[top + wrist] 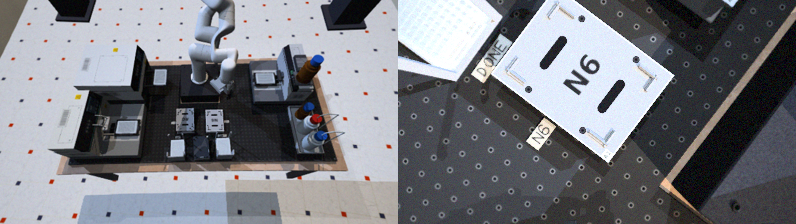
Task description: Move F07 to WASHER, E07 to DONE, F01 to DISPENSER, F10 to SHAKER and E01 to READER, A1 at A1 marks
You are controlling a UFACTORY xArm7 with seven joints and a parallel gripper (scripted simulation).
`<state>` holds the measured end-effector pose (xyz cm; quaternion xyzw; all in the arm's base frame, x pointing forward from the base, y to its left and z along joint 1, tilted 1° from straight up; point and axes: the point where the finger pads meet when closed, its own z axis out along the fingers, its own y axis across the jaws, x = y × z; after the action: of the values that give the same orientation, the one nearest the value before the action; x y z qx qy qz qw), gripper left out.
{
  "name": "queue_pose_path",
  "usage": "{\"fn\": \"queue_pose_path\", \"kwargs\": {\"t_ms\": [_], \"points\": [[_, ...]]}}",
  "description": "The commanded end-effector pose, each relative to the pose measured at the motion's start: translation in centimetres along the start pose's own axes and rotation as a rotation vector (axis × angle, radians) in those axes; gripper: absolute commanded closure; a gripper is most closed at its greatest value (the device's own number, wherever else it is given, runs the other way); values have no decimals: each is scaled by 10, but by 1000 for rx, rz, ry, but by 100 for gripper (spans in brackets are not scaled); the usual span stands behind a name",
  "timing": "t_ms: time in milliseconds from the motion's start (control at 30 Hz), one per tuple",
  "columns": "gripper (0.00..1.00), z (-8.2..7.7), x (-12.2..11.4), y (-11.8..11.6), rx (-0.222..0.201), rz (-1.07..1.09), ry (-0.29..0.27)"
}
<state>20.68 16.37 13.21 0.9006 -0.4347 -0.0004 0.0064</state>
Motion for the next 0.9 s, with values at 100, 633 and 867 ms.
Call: {"fn": "queue_pose_path", "kwargs": {"t_ms": [100,633,867], "points": [[0,-1,-19,-8,3,40,0],[0,-1,-63,-24,3,93,0],[0,-1,-78,-25,3,173,-1]]}}
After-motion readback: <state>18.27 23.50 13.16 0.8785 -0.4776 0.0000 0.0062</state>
